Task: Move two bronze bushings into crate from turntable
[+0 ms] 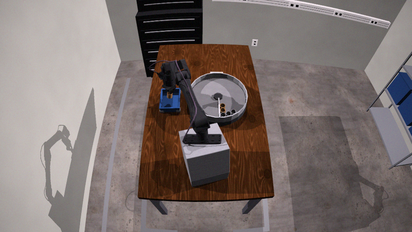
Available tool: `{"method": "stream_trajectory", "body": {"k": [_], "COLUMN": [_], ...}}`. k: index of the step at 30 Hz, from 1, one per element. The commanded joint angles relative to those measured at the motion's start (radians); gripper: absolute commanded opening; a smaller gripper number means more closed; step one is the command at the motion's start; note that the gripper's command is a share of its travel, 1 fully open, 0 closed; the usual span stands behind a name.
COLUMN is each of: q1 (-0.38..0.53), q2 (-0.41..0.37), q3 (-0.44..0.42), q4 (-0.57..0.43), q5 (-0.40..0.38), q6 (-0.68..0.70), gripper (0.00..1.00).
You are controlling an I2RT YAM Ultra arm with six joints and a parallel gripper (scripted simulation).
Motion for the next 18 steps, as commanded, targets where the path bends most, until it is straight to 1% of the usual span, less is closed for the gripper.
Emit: {"method": "stream_trajectory", "body": {"k": [1,2,3,11,12,18], "q1": [-0.008,-0.007,-0.005,-0.004,-0.004,-0.004], "q2": [0.008,0.003,-0.025,-0.02,-0.017,-0.017], "q3": [0.031,0.032,0.029,0.031,0.033,0.033], "q4": [0.048,0.051,0.054,0.053,0.03,0.032], "q5": [-0.01,-0.01,-0.01,-0.01,-0.011,-0.01], "q6": [-0.013,-0.013,-0.013,-0.013,-0.013,-0.013], "gripper": [0.0,0.0,0.0,0.0,0.0,0.0]}}
